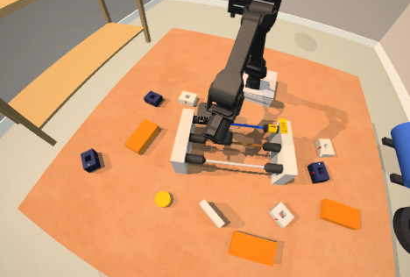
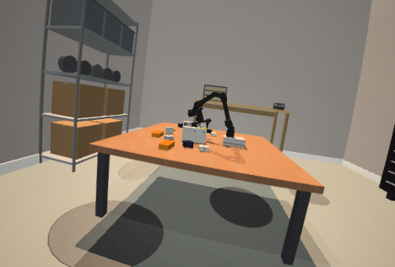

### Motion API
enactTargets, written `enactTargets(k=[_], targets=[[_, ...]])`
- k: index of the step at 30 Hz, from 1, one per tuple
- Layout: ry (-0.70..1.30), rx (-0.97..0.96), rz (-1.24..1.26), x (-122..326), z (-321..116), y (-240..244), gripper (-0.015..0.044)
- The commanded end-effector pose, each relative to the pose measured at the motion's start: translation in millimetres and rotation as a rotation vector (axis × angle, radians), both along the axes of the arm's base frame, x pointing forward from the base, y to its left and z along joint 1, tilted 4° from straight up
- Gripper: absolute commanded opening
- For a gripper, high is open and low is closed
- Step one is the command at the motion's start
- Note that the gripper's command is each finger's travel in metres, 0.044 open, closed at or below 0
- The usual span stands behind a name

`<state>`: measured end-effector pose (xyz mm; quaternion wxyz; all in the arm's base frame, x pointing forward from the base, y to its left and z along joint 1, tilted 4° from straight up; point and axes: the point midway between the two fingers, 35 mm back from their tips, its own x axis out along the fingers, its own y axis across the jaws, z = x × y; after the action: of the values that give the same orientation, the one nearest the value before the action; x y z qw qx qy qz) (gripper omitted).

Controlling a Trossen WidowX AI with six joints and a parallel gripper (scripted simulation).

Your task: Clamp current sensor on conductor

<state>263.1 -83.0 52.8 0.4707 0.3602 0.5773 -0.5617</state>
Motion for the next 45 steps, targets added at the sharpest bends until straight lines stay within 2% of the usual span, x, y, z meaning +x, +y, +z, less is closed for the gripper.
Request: enactTargets(k=[1, 7, 18, 45], targets=[[0.017, -0.002, -0.001, -4.5, 2.8, -0.6, 0.0327], [0.017, -0.002, -0.001, -4.5, 2.8, -0.6, 0.0287], [0.017, -0.002, -0.001, -4.5, 2.8, -0.6, 0.0000], [0.017, -0.002, -0.001, -4.5, 2.8, -0.6, 0.0000]])
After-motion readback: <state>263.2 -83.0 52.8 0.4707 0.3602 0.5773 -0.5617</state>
